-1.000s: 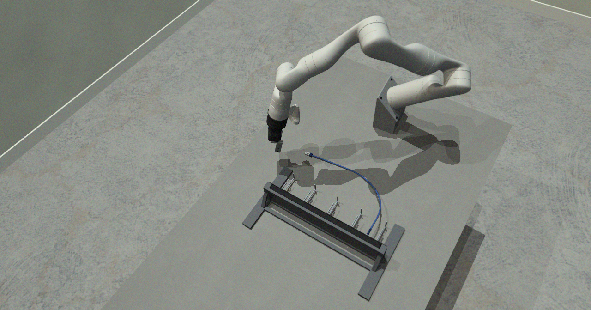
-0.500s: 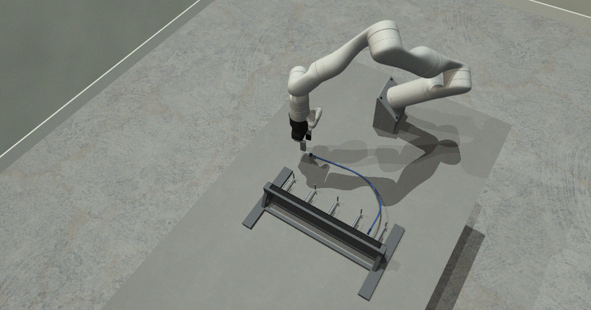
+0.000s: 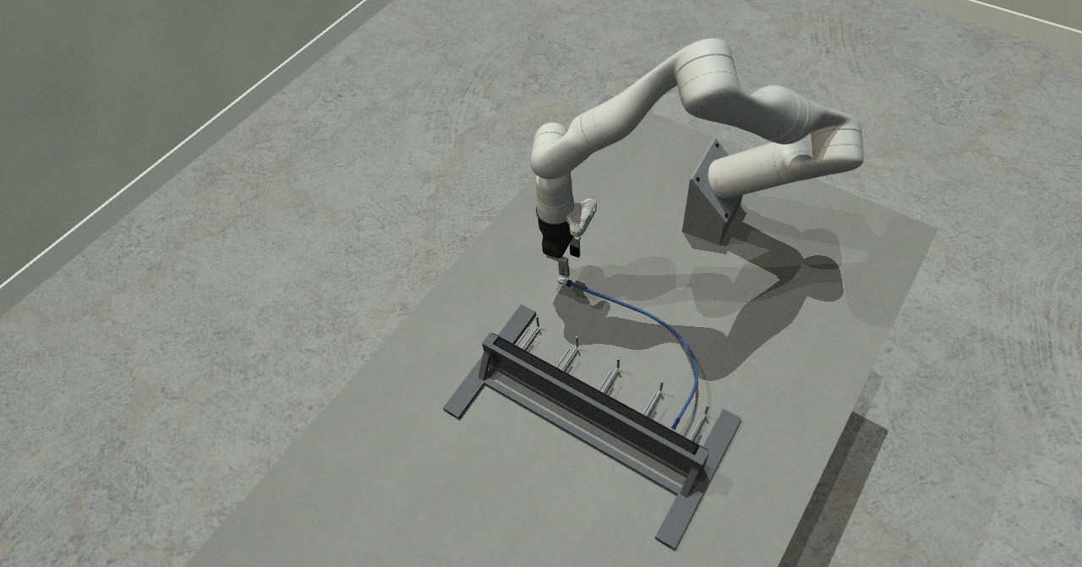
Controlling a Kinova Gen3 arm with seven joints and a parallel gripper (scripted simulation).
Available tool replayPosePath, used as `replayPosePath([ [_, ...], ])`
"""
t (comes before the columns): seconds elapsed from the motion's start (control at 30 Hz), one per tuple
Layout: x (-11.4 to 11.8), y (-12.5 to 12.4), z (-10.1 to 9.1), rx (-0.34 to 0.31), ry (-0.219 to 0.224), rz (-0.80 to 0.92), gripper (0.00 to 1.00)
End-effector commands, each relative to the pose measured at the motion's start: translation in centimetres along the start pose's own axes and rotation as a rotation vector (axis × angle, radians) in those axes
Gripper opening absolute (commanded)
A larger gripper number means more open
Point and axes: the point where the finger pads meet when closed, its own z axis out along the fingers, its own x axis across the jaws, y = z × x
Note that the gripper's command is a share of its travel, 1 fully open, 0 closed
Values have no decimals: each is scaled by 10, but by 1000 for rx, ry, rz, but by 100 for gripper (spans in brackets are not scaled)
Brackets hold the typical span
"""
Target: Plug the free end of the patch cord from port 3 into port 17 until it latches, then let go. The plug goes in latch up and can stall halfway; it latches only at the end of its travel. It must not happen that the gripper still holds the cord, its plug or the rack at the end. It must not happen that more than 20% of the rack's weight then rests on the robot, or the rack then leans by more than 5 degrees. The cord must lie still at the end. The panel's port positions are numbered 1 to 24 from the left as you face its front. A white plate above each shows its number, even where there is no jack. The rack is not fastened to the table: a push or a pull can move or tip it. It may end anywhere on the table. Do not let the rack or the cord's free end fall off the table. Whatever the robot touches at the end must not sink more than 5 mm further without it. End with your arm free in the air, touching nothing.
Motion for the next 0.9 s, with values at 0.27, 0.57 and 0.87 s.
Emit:
replayPosePath([
  [0.27, 0, -1, -1, 1, -1, 24, 100],
  [0.57, 0, -1, -1, 1, -2, 29, 100],
  [0.87, -1, -1, -1, 0, -2, 31, 0],
])
